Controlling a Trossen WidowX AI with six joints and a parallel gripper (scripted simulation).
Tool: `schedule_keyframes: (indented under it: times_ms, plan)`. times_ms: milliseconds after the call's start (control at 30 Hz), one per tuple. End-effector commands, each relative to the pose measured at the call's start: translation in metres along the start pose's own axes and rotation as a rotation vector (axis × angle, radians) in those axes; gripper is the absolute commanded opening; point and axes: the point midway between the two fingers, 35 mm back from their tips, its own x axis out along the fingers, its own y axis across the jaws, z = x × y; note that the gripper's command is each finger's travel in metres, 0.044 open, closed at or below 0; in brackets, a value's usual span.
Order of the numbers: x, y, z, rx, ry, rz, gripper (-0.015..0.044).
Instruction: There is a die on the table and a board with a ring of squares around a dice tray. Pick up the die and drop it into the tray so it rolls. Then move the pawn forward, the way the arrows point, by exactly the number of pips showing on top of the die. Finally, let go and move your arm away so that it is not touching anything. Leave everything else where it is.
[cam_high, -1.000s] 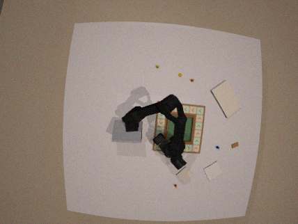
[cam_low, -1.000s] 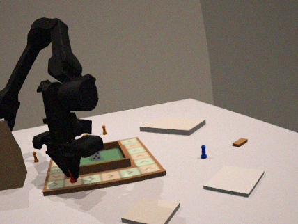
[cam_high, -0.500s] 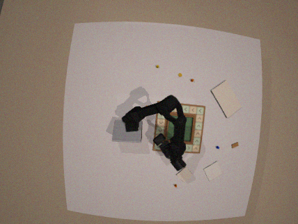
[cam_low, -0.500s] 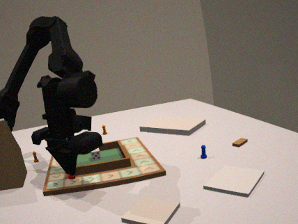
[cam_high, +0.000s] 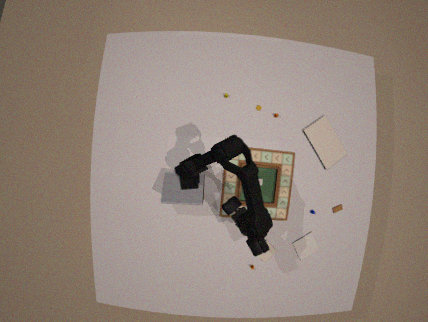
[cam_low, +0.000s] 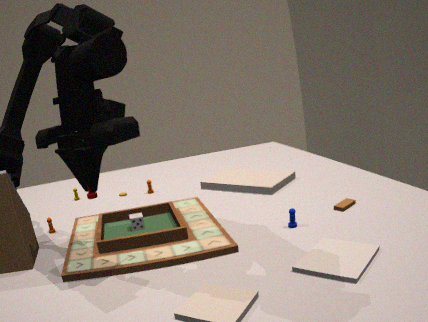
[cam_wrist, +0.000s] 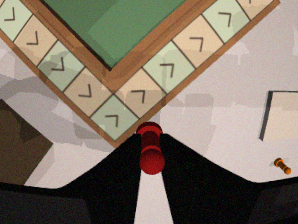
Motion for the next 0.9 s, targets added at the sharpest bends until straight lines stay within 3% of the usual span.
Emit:
schedule_keyframes:
  times_ms: [0,133,533,867]
  plan:
    - [-0.018,0.002,0.001,-0.009,0.004,-0.009,0.0]
    - [-0.014,0.0,0.002,-0.009,0.004,-0.009,0.0]
    - [0.056,-0.025,0.028,-0.012,0.001,-0.009,0.0]
    - [0.083,-0.027,0.029,-0.012,-0.001,-0.008,0.0]
